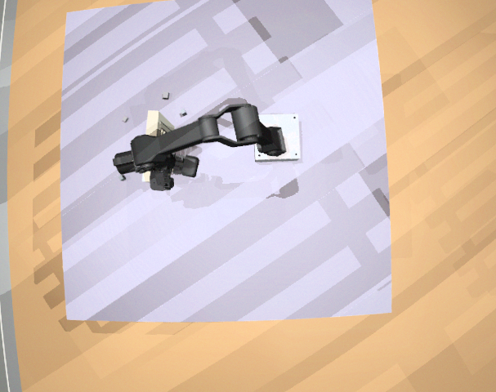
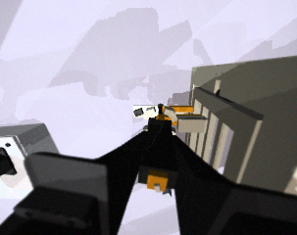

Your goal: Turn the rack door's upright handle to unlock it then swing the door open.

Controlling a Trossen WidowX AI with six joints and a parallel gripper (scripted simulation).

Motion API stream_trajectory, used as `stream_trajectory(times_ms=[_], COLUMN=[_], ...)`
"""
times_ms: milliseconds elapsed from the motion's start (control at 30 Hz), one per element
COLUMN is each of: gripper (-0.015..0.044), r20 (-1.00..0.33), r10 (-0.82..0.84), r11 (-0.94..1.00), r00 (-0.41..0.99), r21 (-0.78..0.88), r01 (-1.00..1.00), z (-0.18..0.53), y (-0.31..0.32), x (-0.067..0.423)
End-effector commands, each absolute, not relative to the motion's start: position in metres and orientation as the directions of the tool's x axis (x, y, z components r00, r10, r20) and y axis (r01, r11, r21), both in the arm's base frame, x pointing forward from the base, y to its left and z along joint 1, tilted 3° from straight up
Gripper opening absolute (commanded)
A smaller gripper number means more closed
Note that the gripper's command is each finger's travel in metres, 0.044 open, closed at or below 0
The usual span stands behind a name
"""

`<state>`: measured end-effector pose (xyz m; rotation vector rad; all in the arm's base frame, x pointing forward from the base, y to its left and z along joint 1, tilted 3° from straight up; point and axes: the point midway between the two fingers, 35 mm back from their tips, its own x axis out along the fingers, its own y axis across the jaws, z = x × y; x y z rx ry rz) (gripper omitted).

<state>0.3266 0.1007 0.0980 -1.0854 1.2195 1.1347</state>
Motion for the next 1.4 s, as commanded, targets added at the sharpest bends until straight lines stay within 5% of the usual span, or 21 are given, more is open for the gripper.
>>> stream_trajectory(times_ms=[0, 200, 433, 767, 833, 1367], gripper=[0.0011, 0.0011, 0.0011, 0.0273, 0.0283, 0.0283], r20=[-0.999, -0.999, -0.999, -0.999, -0.999, -0.999], r10=[0.049, 0.049, 0.049, 0.049, 0.049, 0.049], r11=[-0.045, -0.325, -0.356, -0.356, -0.348, 0.392], r00=[0.013, 0.013, 0.013, 0.013, 0.013, 0.013], r21=[-0.016, -0.029, -0.030, -0.030, -0.030, 0.007], r01=[-0.999, -0.945, -0.934, -0.934, -0.937, -0.920], z=[0.0974, 0.0974, 0.0974, 0.0974, 0.0974, 0.0975], y=[0.1002, 0.1002, 0.1002, 0.1002, 0.1002, 0.1002], x=[0.3266, 0.3267, 0.3267, 0.3267, 0.3267, 0.3267])
